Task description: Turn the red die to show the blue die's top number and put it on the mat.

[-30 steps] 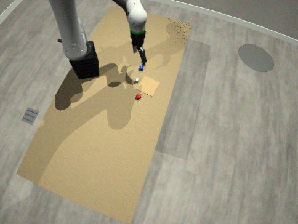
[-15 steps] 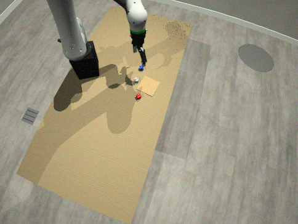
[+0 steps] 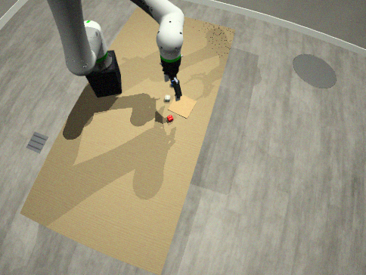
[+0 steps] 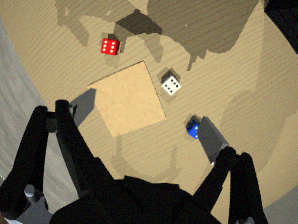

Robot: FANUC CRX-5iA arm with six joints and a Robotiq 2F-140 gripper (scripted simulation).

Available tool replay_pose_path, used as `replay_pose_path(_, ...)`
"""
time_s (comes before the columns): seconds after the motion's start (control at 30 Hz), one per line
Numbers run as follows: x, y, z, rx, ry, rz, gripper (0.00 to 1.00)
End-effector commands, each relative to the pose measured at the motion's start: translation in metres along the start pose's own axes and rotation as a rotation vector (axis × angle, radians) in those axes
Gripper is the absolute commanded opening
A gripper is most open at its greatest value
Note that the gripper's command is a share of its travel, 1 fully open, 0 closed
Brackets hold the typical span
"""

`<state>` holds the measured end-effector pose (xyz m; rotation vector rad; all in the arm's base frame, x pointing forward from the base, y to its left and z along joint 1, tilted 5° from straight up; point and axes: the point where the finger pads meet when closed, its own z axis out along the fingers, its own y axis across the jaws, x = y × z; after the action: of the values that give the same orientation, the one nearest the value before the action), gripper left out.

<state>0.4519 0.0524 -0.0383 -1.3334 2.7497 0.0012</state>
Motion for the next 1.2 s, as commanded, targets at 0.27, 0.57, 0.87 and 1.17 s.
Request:
replay_pose_path(0.27, 0.058, -0.089, 0.005, -0.013, -0.006, 0.001, 1.00)
replay_pose_path(0.57, 0.066, -0.098, 0.006, -0.013, -0.007, 0.001, 1.00)
replay_pose_path(0.87, 0.066, -0.098, 0.006, -0.013, -0.007, 0.001, 1.00)
replay_pose_path(1.17, 0.066, -0.098, 0.010, -0.014, -0.005, 0.228, 1.00)
